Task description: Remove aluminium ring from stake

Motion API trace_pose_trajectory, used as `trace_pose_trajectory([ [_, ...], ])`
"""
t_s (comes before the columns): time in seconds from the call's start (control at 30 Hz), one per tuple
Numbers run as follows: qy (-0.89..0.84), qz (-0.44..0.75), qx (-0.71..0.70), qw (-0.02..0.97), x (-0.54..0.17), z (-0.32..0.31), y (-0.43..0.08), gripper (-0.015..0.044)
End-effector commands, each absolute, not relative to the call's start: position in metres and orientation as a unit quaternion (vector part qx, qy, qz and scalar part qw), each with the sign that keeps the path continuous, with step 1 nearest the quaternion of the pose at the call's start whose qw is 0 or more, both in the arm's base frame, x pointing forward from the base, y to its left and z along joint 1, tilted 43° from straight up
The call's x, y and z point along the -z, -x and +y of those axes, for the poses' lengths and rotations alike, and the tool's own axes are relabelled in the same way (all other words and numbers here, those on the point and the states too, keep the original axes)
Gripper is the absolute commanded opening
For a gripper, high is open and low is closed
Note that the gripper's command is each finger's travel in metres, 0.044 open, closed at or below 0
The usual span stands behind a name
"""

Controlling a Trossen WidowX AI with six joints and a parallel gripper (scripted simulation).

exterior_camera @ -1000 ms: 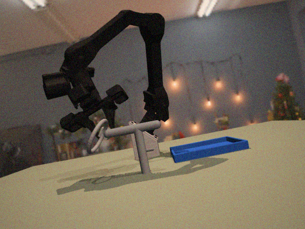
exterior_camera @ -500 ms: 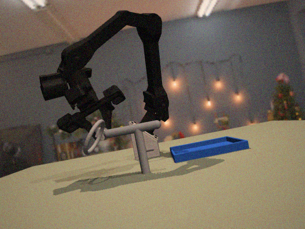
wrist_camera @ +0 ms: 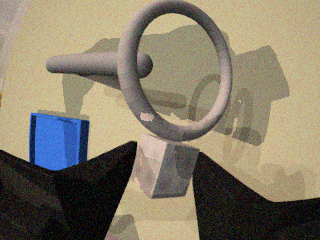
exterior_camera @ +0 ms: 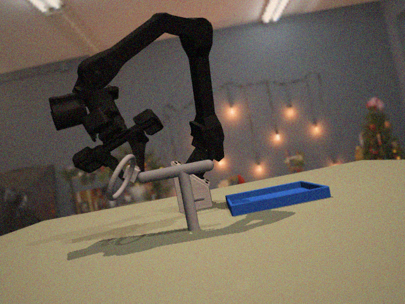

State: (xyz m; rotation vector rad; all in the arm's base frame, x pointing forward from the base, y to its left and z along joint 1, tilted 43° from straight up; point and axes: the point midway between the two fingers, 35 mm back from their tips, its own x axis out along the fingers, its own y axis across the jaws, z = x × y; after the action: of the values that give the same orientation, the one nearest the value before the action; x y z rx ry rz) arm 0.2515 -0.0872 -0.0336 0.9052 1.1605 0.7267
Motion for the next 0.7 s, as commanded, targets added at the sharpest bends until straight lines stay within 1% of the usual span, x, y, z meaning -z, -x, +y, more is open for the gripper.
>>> trace_pose_trajectory([
  [0.0, -0.399, 0.517, -0.324, 0.684, 0.029, -0.094, -0.254, 0.0000],
  [0.67, -0.399, 0.517, -0.324, 0.684, 0.006, -0.115, -0.256, 0.0000],
])
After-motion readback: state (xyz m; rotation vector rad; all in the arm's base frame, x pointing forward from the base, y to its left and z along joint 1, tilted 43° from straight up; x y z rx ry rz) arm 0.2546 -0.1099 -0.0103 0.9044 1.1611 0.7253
